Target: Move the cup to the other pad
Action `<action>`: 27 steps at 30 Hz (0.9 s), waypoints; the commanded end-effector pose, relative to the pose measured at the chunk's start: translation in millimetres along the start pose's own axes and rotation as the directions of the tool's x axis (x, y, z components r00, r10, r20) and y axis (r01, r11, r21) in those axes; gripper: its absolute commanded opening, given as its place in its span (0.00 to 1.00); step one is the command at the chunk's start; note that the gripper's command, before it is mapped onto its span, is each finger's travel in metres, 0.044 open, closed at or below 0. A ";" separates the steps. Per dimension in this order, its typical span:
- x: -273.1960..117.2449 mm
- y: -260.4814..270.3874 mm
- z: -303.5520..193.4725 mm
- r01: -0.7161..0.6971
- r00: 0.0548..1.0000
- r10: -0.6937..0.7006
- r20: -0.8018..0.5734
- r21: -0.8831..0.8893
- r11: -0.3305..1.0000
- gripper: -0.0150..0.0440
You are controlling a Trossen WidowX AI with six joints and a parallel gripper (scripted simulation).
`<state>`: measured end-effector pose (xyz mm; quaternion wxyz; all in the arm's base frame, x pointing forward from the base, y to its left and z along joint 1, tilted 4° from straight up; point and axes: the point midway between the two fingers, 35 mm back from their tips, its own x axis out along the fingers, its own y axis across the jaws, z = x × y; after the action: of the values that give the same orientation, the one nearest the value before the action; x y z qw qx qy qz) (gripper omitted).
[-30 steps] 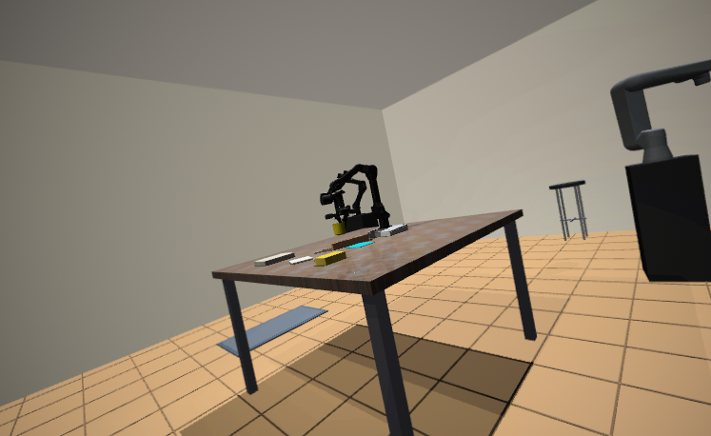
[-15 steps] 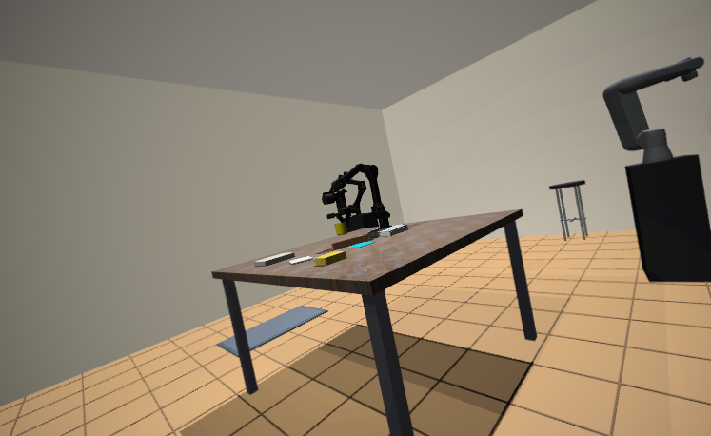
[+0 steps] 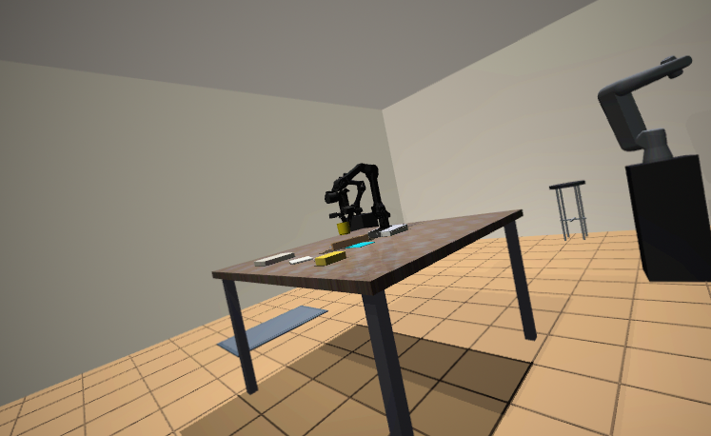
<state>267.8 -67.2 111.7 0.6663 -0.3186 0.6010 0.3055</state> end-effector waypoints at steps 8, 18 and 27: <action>-0.8 6.3 20.3 0.000 1.000 0.000 -0.002 0.003 1.000 0.25; -1.4 12.7 39.3 -0.001 1.000 0.001 0.000 0.003 1.000 0.25; -2.1 18.6 56.5 -0.001 1.000 0.001 0.002 0.003 1.000 0.25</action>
<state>284.5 -16.0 116.5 0.6680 -0.3170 0.5991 0.3071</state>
